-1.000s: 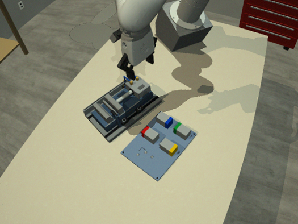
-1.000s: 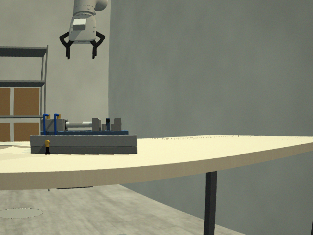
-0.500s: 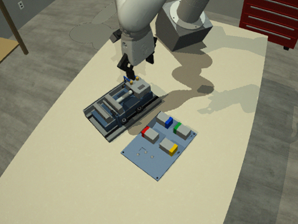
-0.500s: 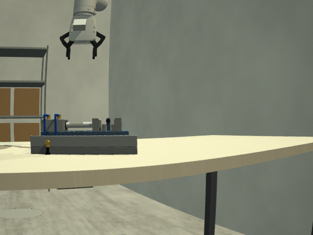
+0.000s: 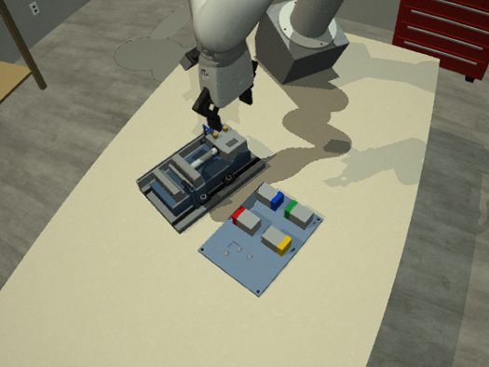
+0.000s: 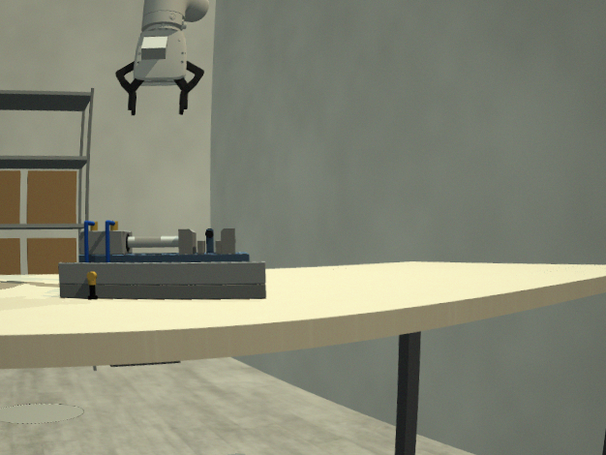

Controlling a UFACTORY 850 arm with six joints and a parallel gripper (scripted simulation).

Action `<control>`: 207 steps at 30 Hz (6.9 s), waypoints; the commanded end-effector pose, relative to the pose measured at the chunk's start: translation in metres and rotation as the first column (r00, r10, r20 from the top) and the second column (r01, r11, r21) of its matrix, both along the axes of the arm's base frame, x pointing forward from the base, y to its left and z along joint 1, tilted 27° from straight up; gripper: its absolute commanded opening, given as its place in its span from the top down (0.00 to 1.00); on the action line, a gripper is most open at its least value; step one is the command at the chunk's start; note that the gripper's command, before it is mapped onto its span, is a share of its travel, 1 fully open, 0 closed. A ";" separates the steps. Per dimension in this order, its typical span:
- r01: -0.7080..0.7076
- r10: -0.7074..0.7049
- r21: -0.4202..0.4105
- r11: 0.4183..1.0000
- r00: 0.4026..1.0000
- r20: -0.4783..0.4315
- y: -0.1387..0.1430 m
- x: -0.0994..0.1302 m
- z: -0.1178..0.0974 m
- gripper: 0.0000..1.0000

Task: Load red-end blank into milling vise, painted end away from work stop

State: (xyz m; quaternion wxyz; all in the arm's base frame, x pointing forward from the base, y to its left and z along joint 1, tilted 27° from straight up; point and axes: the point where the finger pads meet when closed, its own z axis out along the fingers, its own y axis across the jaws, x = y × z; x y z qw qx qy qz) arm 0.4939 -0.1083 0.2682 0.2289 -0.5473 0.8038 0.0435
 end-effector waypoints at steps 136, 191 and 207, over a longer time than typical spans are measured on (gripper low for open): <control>0.000 0.000 -0.001 1.000 1.000 0.002 0.084 0.055 -0.063 0.00; 0.000 0.000 0.000 1.000 1.000 0.002 0.110 0.066 -0.048 0.00; 0.000 0.000 0.000 1.000 1.000 0.002 0.108 0.065 -0.049 0.00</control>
